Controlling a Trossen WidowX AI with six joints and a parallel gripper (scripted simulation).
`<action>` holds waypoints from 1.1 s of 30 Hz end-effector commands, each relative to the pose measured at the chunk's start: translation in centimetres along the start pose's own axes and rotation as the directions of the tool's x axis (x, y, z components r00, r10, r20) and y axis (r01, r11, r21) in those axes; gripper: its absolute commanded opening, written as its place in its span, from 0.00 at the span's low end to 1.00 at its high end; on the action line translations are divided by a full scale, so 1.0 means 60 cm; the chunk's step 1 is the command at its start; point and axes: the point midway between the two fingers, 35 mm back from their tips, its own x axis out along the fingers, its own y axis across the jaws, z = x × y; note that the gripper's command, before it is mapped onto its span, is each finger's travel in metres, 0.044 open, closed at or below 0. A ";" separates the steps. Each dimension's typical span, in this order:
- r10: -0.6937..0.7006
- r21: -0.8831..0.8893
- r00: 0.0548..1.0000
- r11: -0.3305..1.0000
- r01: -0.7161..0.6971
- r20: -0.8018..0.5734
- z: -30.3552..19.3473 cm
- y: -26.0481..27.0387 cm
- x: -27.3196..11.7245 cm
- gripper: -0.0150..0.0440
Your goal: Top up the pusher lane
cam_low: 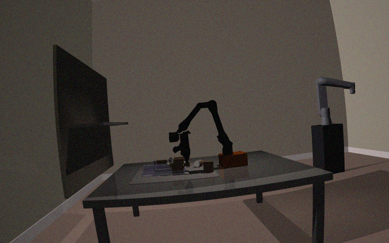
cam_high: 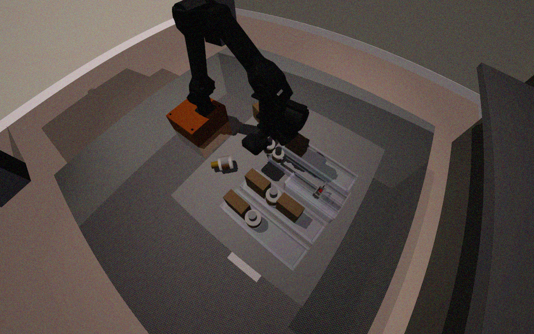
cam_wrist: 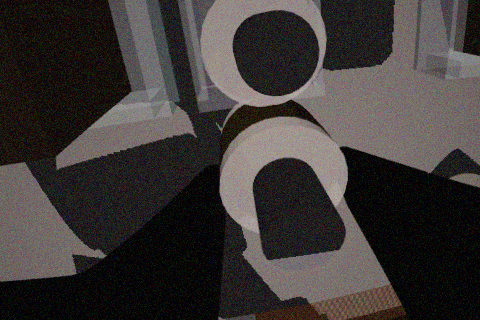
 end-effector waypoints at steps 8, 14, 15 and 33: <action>0.002 -0.004 1.000 1.000 -0.002 0.017 0.014 0.001 -0.004 0.25; 0.002 -0.004 1.000 1.000 -0.002 0.017 0.017 0.001 -0.004 0.25; 0.002 -0.004 1.000 1.000 -0.002 0.017 0.018 0.001 -0.004 0.25; 0.002 -0.004 1.000 1.000 -0.002 0.017 0.028 0.001 -0.005 0.25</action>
